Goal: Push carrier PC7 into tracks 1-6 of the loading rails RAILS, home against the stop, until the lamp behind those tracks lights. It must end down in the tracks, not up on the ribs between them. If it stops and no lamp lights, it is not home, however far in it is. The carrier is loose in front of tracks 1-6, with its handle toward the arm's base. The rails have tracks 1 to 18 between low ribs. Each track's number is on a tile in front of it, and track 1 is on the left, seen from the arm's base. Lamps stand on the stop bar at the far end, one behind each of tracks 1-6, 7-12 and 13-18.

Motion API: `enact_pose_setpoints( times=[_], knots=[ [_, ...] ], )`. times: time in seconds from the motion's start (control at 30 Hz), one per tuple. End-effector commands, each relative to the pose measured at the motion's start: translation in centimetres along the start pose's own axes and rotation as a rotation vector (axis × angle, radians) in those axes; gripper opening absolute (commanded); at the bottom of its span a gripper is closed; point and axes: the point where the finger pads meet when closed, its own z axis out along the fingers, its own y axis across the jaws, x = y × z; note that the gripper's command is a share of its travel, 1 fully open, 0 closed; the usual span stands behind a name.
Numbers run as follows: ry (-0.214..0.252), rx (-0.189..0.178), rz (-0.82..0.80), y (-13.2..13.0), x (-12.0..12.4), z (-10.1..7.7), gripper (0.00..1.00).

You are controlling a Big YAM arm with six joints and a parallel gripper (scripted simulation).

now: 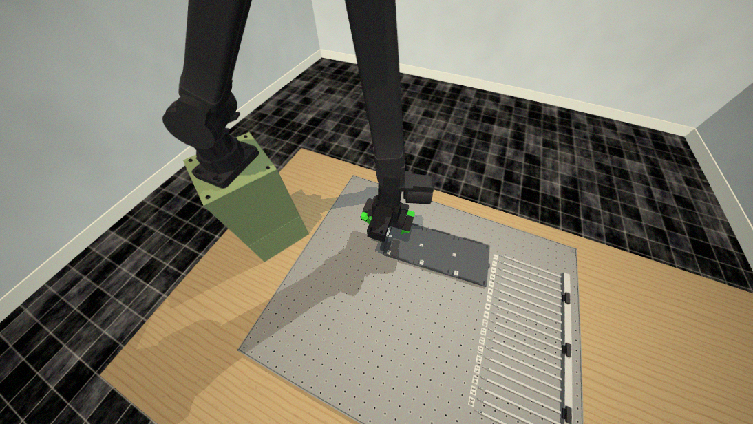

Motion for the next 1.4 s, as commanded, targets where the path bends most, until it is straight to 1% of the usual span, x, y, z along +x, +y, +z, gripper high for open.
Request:
enact_pose_setpoints(
  times=[0.0,0.13,0.17,0.23,0.63,0.7,0.73,0.8,0.87,0.93,0.97,1.0,1.03,1.3,1.33,1.37],
  knots=[
    [0.002,-0.027,0.018,1.3,-0.3,0.5,1.0],
    [0.002,-0.027,0.017,1.3,-0.3,0.8,1.0],
    [0.012,-0.065,0.018,2.7,0.0,-0.4,1.0],
    [0.002,-0.026,0.015,1.3,-0.3,1.3,1.0],
    [0.001,-0.024,0.009,1.1,-0.4,3.4,1.0],
    [0.001,-0.024,0.009,1.1,-0.4,3.4,1.0],
    [0.011,-0.062,0.01,2.7,0.0,2.1,1.0],
    [0.001,-0.024,0.008,1.1,-0.4,3.9,1.0],
    [0.001,-0.023,0.007,1.1,-0.4,4.2,1.0],
    [-0.001,-0.017,0.007,0.7,-0.5,4.2,1.0],
    [0.002,-0.023,0.005,1.0,0.1,3.5,1.0],
    [0.002,-0.023,0.005,1.0,0.1,3.5,1.0],
    [0.006,-0.044,0.008,1.7,-0.3,2.9,1.0],
    [0.006,-0.046,0.008,1.8,-0.2,2.9,1.0],
    [0.006,-0.046,0.008,1.8,-0.2,2.9,0.0],
    [0.006,-0.046,0.008,1.8,-0.2,2.9,0.0]
  ],
)
